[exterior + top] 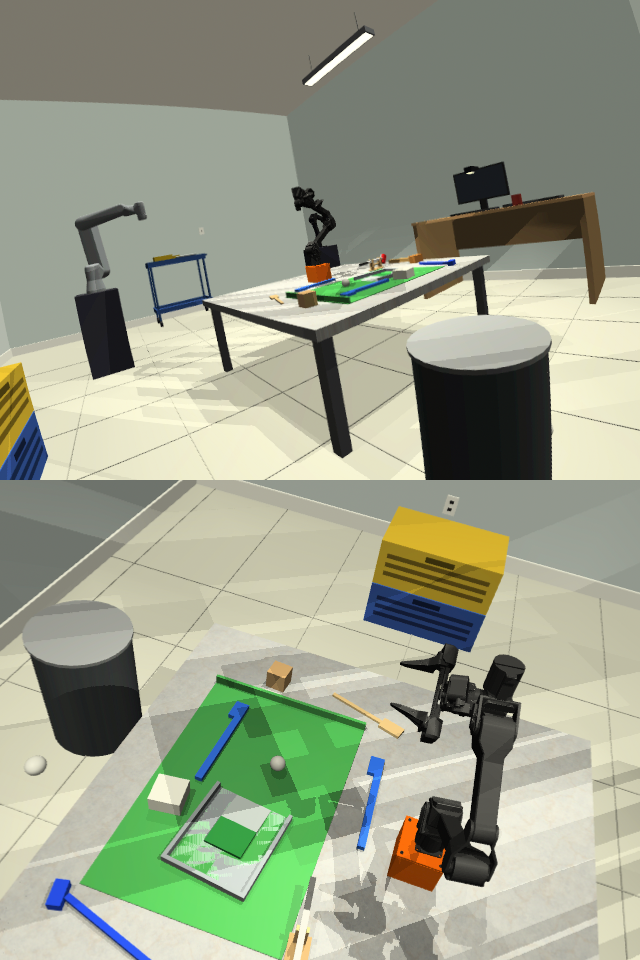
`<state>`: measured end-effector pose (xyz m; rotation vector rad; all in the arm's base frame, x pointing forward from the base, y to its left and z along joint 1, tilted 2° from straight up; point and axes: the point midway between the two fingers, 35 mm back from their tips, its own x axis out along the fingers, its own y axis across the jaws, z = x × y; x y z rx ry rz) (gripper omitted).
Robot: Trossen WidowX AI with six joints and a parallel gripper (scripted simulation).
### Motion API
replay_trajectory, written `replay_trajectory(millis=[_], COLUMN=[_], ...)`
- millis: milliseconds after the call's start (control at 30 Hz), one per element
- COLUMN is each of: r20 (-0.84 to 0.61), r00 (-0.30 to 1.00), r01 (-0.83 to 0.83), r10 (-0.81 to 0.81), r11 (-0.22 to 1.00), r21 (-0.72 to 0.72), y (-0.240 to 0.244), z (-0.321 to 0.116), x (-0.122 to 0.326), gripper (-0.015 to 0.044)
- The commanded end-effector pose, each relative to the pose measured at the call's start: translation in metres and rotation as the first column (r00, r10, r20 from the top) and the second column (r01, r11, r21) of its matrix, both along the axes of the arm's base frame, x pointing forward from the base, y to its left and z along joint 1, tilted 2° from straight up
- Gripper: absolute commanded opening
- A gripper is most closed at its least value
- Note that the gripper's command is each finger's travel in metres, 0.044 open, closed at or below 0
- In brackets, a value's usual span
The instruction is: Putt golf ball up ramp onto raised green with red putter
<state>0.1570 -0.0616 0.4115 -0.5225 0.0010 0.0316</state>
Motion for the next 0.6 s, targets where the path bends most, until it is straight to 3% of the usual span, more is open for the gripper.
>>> replay_trajectory(millis=[0,300,567], r20=[-0.001,-0.078,-0.182], r00=[1.000,0.994,0.971], r01=[-0.001,-0.063,-0.130], r10=[0.001,0.074,0.156], r11=[1.000,0.989,0.981], r21=[0.002,0.136,0.144], y=[0.000,-0.026,-0.031], z=[0.000,-0.025,-0.063], x=[0.000,0.034,0.077], gripper=[0.0426,0.0440,0.0440])
